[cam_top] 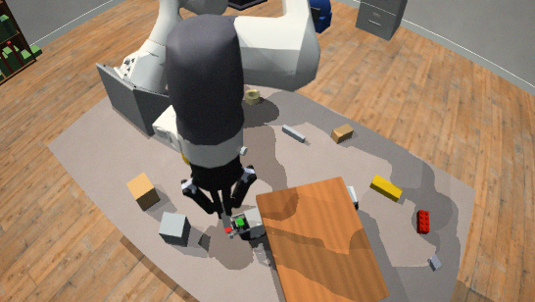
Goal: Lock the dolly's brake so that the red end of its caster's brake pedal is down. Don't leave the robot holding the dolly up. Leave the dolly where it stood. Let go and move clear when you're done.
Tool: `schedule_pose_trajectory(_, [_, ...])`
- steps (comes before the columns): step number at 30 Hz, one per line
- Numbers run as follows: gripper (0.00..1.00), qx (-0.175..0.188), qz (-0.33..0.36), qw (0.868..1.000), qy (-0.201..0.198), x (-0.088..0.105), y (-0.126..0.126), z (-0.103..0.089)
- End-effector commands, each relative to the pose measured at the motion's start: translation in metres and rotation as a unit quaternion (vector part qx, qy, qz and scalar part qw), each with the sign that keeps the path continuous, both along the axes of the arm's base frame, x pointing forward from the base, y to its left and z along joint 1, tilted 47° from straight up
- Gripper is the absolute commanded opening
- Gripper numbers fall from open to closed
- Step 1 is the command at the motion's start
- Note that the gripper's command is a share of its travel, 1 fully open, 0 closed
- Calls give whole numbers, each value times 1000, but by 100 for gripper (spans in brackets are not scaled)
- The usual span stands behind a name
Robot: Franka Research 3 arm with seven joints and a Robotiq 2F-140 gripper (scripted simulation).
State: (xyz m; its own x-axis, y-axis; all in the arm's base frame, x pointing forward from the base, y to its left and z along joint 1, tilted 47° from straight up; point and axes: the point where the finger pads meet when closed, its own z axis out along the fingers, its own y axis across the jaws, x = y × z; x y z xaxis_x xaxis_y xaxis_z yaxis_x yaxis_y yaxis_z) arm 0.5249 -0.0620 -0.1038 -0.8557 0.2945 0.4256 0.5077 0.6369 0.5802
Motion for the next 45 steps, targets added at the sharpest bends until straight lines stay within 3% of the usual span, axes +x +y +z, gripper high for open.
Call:
schedule_pose_trajectory(1, [0,4,-1,1000,6,-1,-16,18])
schedule_pose_trajectory(12, [0,4,-1,1000,6,2,-35,38])
schedule_pose_trajectory(45, [0,4,-1,1000,6,2,-36,38])
